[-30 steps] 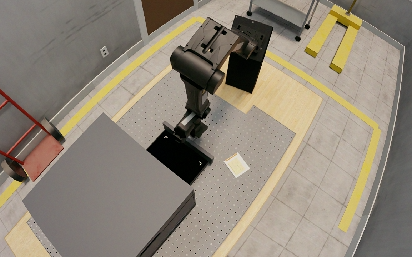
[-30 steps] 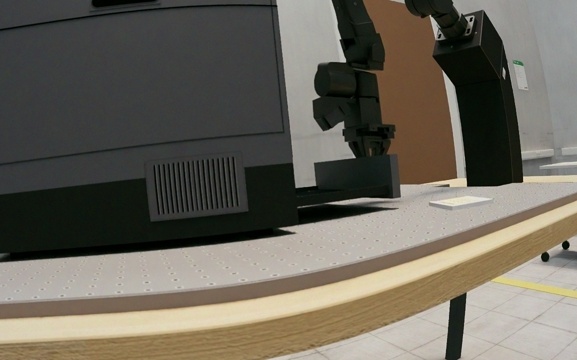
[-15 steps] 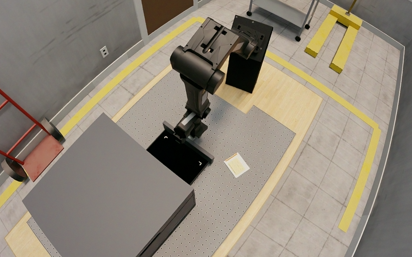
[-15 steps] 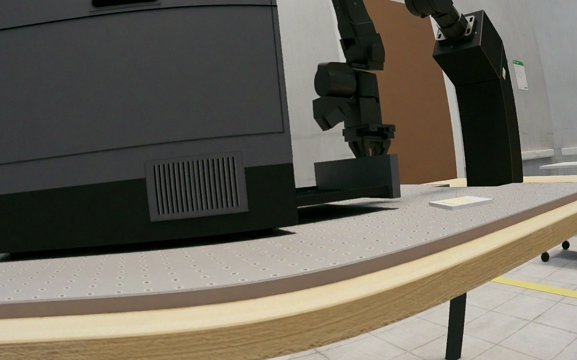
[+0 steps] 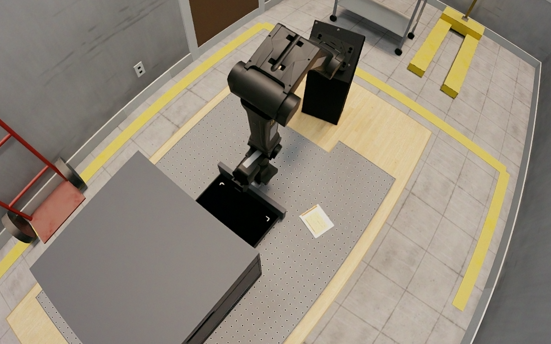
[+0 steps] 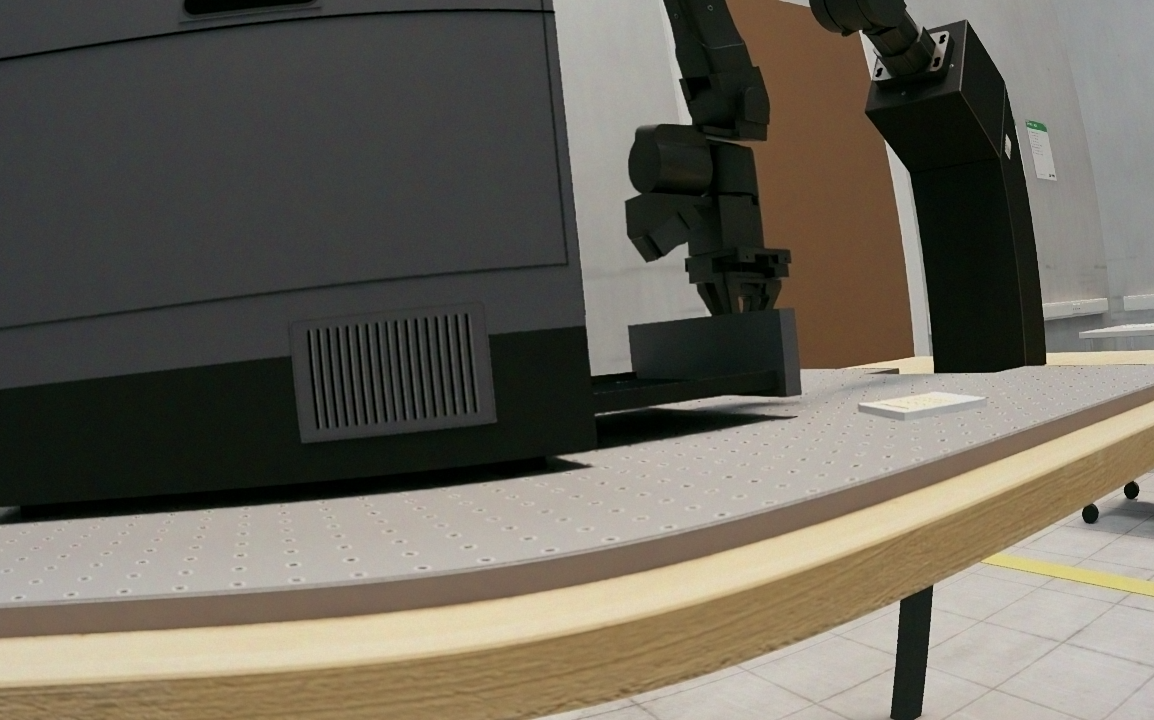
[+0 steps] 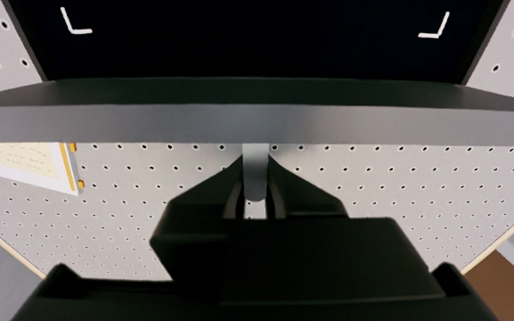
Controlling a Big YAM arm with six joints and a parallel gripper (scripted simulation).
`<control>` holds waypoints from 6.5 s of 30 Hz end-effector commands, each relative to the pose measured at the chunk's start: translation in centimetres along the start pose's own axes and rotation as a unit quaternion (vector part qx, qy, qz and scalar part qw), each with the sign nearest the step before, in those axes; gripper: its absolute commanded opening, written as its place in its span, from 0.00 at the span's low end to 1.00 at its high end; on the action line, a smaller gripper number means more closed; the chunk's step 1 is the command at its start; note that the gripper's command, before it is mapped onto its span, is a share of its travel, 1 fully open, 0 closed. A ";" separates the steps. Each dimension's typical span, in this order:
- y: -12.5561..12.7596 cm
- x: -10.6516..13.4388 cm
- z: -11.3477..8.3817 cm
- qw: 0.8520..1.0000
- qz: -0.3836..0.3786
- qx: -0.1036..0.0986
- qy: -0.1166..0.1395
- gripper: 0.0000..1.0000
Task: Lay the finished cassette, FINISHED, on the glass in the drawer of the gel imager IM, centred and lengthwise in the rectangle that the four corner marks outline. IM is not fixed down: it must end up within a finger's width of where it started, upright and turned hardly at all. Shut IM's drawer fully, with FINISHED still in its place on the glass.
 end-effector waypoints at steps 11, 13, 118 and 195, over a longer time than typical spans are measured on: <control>-0.8 4.2 -0.3 0.999 0.006 0.010 0.042 0.08; -0.8 4.3 -0.3 0.999 0.006 0.009 0.041 0.08; -1.2 5.9 -0.5 0.999 0.007 0.012 0.049 0.08; -0.7 1.5 -3.7 1.000 0.004 0.012 0.025 0.26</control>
Point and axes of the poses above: the point where the finger pads meet when closed, its own z axis out along the fingers, its own y axis across the jaws, x = y × z, the point moved 9 cm from there along -z, back along the fingers, and after that the axes turned 15 degrees about z, right-handed, at the moved point
